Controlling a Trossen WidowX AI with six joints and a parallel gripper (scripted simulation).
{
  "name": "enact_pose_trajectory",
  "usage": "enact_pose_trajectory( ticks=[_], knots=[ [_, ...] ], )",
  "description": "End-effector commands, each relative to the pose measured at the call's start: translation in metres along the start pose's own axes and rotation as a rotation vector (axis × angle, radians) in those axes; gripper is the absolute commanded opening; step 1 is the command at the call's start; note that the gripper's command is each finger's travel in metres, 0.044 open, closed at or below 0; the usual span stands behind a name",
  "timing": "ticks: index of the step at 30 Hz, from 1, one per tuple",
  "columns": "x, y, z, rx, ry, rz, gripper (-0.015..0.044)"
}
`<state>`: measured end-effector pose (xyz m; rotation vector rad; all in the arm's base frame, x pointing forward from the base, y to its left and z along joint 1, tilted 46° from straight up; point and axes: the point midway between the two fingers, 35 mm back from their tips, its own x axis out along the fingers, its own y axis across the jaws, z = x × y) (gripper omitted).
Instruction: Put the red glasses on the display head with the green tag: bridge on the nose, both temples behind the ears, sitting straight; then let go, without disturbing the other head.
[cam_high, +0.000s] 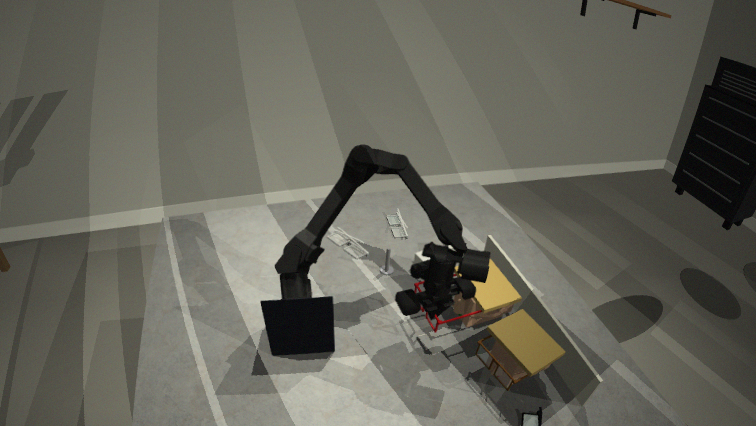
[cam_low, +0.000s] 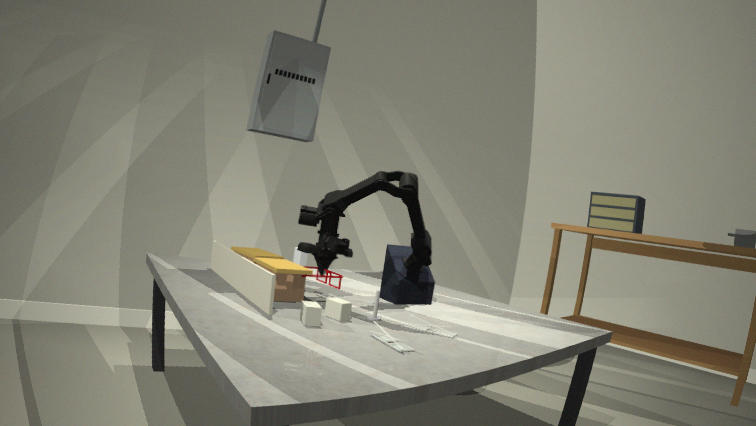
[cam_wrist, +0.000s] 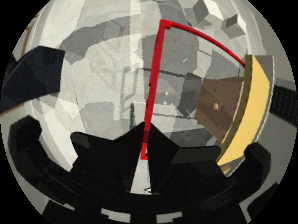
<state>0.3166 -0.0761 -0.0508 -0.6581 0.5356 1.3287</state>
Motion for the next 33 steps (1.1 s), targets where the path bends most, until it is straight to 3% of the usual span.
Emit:
enact_pose_trajectory(
  ticks=[1, 33],
  knots=[
    [0.002, -0.008, 0.000, 0.007, -0.006, 0.002, 0.0000],
    [0.002, -0.059, 0.001, 0.005, -0.007, 0.000, 0.0000]
  ],
)
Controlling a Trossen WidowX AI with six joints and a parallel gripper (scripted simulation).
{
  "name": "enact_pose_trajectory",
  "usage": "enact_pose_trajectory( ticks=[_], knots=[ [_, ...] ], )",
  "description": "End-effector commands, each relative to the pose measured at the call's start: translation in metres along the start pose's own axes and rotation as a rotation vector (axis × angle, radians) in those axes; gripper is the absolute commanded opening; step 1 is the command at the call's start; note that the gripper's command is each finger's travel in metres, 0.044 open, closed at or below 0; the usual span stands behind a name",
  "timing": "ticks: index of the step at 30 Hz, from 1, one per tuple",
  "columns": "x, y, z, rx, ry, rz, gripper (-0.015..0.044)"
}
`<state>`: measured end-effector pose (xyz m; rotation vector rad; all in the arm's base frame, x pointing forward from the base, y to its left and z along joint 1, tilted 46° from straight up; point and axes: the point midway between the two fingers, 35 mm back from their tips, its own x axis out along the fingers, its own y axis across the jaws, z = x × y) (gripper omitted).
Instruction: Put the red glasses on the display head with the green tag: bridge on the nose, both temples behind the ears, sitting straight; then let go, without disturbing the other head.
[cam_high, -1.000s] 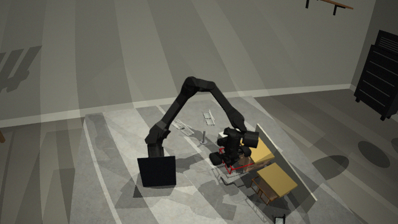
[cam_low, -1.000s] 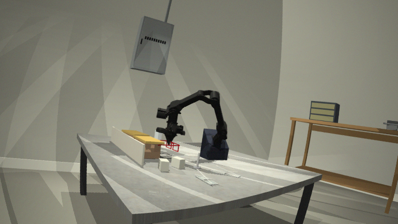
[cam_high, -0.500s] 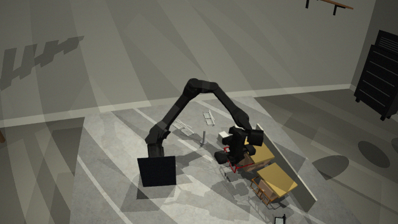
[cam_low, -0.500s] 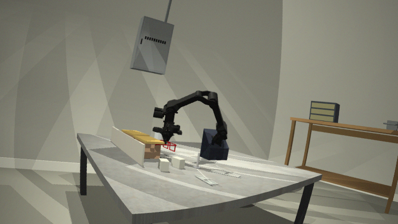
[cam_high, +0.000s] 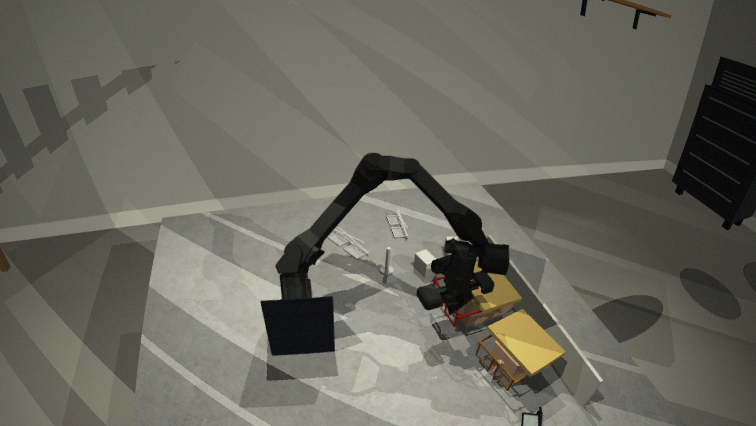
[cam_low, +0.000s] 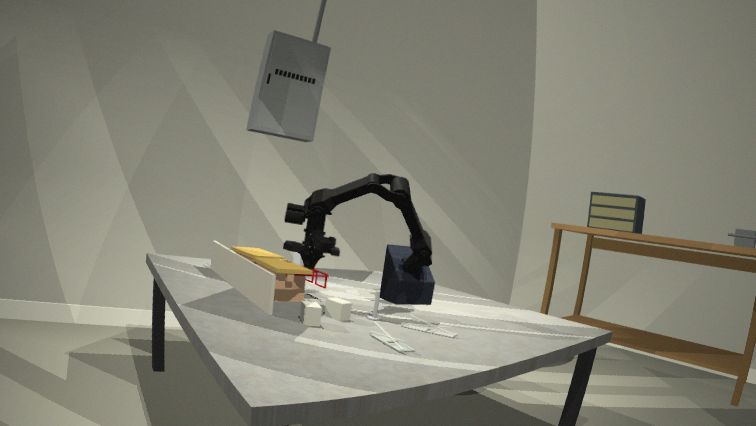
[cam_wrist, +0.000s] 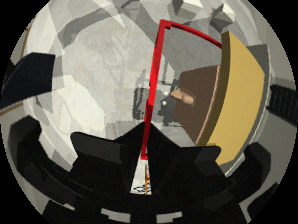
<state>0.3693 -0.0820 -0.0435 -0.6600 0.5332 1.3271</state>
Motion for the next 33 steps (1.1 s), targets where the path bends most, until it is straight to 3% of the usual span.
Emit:
enact_pose_trajectory(
  ticks=[1, 33],
  knots=[
    [0.002, -0.008, 0.000, 0.007, -0.006, 0.002, 0.0000],
    [0.006, -0.031, 0.001, 0.006, -0.007, 0.001, 0.0000]
  ],
)
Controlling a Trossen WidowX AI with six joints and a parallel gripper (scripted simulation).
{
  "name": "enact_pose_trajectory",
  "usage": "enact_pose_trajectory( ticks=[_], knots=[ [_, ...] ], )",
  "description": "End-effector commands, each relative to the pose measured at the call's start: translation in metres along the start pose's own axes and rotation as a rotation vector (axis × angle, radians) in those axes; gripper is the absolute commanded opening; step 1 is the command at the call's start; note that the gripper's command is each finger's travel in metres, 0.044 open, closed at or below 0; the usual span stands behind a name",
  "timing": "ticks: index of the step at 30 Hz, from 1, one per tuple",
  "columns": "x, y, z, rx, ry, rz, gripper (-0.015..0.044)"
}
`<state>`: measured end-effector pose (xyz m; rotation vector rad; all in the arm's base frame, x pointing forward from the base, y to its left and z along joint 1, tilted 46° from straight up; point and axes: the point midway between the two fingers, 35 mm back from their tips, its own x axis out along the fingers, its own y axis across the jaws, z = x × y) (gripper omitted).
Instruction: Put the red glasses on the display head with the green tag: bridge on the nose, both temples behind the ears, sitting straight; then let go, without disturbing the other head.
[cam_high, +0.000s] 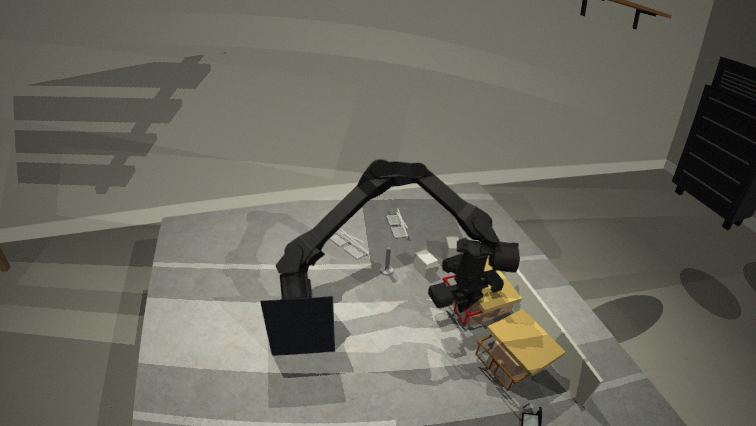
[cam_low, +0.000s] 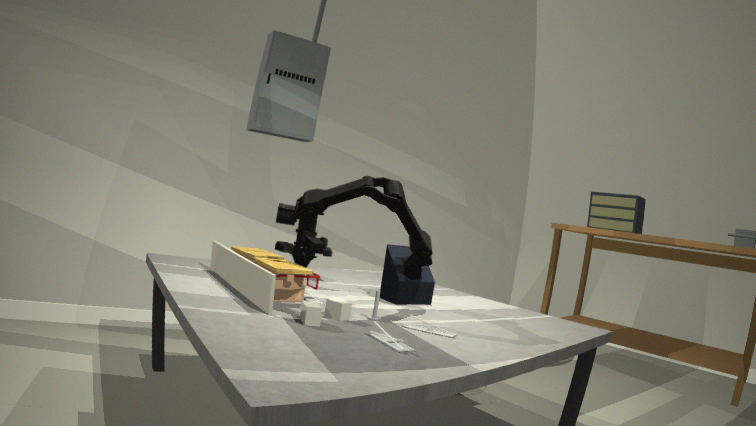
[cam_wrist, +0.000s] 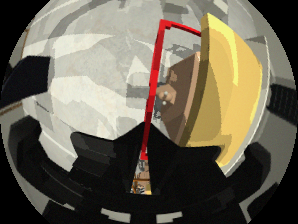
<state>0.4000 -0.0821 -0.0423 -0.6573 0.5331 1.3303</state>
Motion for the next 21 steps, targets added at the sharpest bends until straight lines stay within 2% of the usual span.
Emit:
enact_pose_trajectory(
  ticks=[1, 21],
  knots=[
    [0.0018, -0.0002, 0.0003, 0.005, -0.004, -0.002, 0.0000],
    [0.0062, -0.0003, 0.0002, 0.005, -0.005, -0.002, 0.0000]
  ],
)
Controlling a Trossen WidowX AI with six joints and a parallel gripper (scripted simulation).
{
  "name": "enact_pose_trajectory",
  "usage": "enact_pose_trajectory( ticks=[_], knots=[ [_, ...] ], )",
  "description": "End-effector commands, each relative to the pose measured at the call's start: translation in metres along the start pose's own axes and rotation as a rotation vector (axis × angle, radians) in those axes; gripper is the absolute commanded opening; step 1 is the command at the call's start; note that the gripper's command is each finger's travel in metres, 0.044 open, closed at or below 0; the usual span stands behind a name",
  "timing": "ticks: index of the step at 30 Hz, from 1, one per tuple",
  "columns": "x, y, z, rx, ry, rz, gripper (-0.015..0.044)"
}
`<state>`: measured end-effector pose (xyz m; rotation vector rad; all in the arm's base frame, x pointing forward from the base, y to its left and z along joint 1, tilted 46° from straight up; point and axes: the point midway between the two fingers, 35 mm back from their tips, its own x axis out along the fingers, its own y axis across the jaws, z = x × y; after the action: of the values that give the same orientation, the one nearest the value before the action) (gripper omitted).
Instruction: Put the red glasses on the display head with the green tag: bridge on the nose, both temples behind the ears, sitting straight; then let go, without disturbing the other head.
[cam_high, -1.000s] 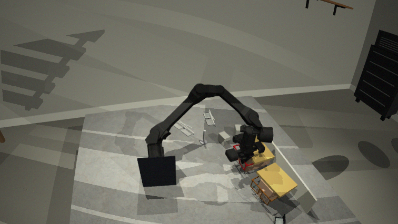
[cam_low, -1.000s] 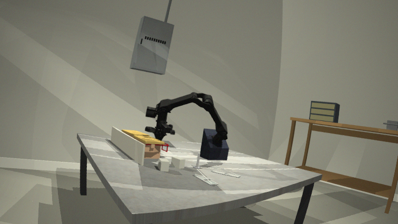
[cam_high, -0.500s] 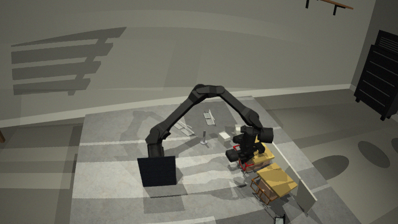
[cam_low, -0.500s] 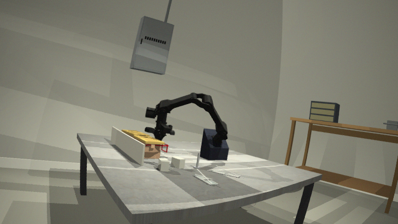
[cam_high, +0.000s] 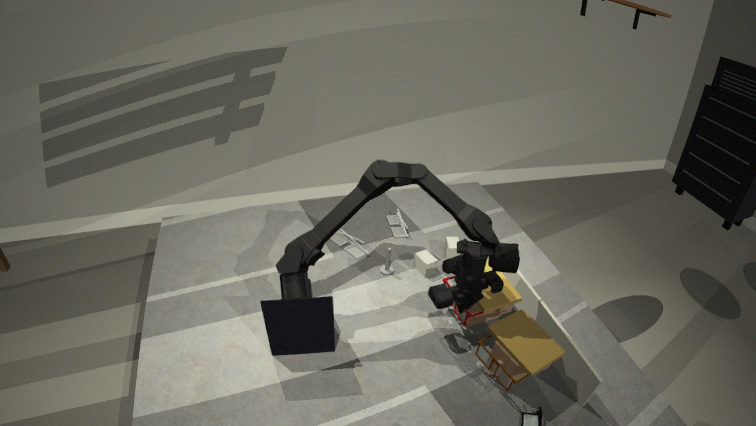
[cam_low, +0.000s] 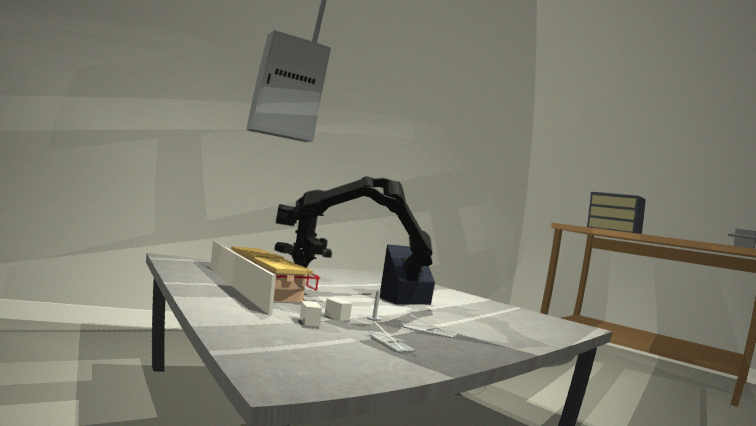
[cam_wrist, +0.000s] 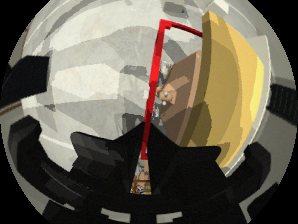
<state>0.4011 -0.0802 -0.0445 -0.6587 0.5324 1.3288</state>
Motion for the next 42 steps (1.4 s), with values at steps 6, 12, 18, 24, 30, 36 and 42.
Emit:
enact_pose_trajectory(
  ticks=[6, 12, 18, 24, 30, 36, 42],
  knots=[
    [0.004, 0.000, 0.001, 0.006, -0.005, 0.000, 0.0000],
    [0.002, 0.000, 0.000, 0.000, -0.001, 0.001, 0.0107],
    [0.002, 0.000, 0.000, 0.000, -0.001, 0.001, 0.0107],
    [-0.026, 0.001, 0.000, 0.005, 0.011, 0.018, 0.0107],
    [-0.029, 0.002, 0.000, 0.006, 0.012, 0.020, 0.0107],
    [-0.036, 0.032, 0.000, 0.007, 0.012, 0.021, 0.0107],
    [-0.040, 0.043, 0.000, 0.007, 0.012, 0.022, 0.0107]
  ],
)
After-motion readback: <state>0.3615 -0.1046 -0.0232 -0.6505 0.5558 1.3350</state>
